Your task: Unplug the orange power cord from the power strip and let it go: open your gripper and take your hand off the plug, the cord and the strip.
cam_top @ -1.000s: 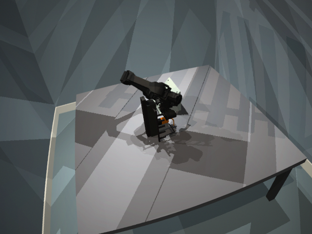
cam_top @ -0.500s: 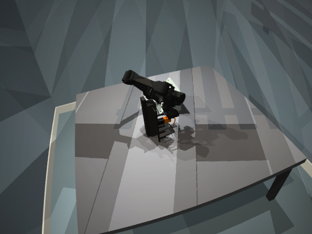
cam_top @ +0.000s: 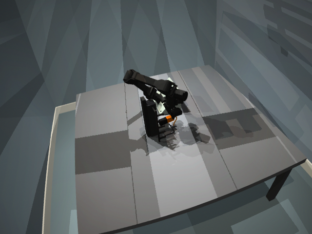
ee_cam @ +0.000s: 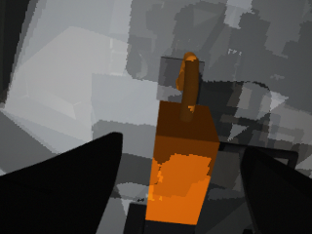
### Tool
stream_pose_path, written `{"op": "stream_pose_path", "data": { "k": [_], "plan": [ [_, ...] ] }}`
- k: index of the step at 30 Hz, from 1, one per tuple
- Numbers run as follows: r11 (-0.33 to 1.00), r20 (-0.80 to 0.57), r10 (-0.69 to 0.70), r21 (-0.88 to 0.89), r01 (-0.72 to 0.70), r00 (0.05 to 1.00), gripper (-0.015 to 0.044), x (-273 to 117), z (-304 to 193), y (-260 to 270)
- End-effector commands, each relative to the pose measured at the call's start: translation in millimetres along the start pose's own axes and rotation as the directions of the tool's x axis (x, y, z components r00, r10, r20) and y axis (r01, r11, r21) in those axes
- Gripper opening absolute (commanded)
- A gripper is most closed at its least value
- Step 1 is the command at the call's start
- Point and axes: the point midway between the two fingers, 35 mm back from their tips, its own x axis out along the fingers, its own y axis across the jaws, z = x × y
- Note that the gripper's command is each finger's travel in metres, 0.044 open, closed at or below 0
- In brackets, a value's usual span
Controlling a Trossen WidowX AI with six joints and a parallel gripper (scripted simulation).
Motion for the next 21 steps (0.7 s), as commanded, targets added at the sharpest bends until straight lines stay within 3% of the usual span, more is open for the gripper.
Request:
{"op": "stream_pose_path", "data": {
  "k": [1,5,9,21],
  "plan": [
    [1.0,-0.002,-0.004,-0.004,0.004,1.0,0.0341,-1,2,-1],
    [1.0,0.002,-0.004,-0.004,0.004,1.0,0.044,-7,34,-2],
    [1.0,0.001,-0.004,-0.003,0.004,1.0,0.044,-12,60,0],
    [1.0,0.001,-0.004,-0.003,0.004,1.0,0.044,-12,60,0]
  ]
}}
